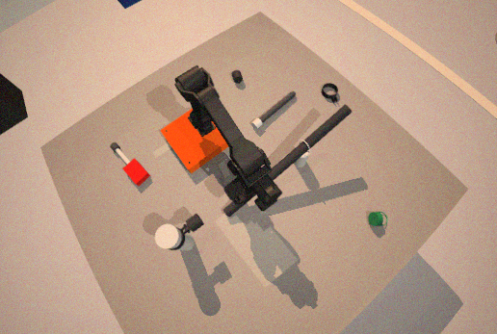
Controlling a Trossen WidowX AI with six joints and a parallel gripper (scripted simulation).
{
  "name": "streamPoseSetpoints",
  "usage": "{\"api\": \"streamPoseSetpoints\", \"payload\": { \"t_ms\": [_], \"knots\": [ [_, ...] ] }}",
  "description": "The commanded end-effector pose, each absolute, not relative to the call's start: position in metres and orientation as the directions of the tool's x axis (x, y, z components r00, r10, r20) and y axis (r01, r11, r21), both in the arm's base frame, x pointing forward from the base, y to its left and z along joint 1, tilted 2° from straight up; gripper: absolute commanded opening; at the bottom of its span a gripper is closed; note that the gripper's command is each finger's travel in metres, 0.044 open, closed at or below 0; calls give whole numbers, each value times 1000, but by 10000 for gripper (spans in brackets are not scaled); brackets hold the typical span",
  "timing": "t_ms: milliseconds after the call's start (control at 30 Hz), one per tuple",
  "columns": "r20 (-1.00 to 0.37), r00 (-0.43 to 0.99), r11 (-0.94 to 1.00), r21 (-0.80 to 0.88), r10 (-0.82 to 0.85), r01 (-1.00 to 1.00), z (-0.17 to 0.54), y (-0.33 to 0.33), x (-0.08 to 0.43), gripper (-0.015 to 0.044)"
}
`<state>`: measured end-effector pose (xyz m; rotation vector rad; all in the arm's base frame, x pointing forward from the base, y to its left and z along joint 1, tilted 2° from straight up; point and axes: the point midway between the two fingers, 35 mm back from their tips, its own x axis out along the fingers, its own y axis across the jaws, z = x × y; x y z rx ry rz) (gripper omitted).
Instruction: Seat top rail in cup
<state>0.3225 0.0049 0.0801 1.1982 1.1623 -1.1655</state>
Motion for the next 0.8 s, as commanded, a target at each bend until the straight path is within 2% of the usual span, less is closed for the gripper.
{"api": "streamPoseSetpoints", "payload": {
  "t_ms": [0, 767],
  "knots": [
    [-999, 49, 18, 49, -21, 999, 71, 5, 323, 440],
    [-999, 49, 18, 48, -21, 999, 34, 4, 323, 440]
  ]
}}
